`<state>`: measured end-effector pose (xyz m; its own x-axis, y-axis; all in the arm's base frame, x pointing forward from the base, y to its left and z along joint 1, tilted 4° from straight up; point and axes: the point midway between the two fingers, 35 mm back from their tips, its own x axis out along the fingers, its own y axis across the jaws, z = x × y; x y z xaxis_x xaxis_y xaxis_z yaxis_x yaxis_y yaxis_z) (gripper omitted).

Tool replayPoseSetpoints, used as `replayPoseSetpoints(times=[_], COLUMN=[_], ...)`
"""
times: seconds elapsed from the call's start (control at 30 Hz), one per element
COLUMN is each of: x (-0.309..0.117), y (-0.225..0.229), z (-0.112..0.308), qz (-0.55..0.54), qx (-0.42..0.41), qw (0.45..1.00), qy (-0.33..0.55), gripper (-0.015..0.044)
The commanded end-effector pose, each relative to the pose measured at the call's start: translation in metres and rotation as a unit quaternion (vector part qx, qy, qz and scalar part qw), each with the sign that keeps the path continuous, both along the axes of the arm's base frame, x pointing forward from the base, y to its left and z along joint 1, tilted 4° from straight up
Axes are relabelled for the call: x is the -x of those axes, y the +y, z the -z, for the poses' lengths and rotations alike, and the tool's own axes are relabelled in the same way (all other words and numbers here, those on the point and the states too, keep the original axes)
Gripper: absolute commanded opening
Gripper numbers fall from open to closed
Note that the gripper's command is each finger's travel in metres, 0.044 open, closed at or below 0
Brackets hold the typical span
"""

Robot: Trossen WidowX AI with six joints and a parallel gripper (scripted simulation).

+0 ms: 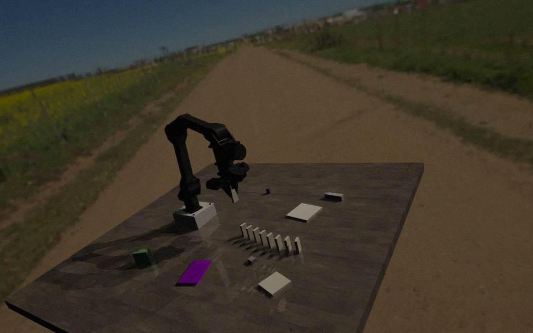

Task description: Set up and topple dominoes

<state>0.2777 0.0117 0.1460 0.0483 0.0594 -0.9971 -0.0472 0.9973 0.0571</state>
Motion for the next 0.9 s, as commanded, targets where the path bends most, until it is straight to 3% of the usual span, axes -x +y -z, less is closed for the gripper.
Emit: replayPoseSetpoints(times=[0.0,0.33,0.87], x=[0.007,0.006,-0.005], y=[-0.016,-0.015,-0.01], z=[0.003,0.006,0.09], qz=[0.083,0.083,0.083], qx=[-0.009,-0.009,-0.009], qw=[0.997,0.997,0.997], qy=[0.005,0.005,0.005], gripper=[0.0107,0.0107,0.0107])
